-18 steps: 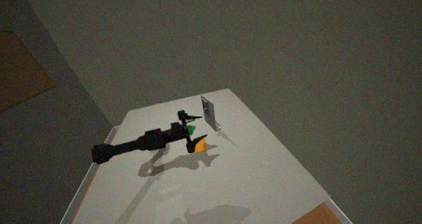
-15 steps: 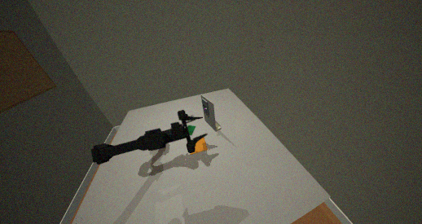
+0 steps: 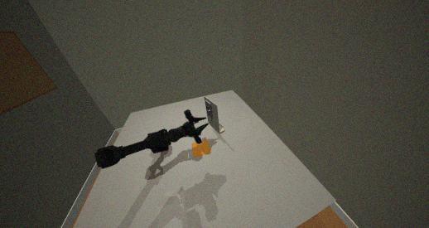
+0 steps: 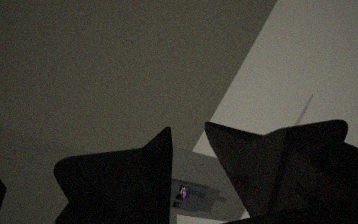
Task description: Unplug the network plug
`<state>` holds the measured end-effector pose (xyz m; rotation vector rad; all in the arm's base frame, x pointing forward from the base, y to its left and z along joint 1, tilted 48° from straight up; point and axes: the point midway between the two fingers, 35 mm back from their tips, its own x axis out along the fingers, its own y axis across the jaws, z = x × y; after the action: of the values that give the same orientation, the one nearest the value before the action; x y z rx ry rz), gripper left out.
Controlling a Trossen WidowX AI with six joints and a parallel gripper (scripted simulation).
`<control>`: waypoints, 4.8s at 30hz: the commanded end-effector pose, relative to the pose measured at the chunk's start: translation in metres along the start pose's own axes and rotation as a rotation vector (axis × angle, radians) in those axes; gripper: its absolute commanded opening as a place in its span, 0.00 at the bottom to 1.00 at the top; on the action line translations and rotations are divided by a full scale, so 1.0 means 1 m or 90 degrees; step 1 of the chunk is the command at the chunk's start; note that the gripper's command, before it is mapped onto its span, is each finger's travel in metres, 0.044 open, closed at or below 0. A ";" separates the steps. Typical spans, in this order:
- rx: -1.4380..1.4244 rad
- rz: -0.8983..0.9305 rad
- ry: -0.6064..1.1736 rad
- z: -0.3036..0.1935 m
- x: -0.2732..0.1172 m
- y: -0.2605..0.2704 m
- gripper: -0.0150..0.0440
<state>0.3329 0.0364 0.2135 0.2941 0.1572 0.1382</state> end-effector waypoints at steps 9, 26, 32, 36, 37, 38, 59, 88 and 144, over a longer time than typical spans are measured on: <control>0.155 0.031 0.125 -0.097 -0.006 -0.001 0.52; 0.280 0.031 0.230 -0.166 -0.027 -0.001 0.52; 0.280 0.032 0.230 -0.165 -0.011 0.000 0.52; 0.280 0.032 0.229 -0.166 -0.001 0.000 0.52; 0.280 0.032 0.229 -0.166 0.002 0.000 0.52; 0.280 0.032 0.229 -0.167 0.004 0.000 0.52; 0.280 0.032 0.228 -0.173 0.041 0.000 0.52; 0.280 0.033 0.227 -0.177 0.084 0.001 0.52; 0.280 0.033 0.227 -0.176 0.069 0.000 0.25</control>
<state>0.3721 0.0974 0.0375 0.7090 0.5369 0.2092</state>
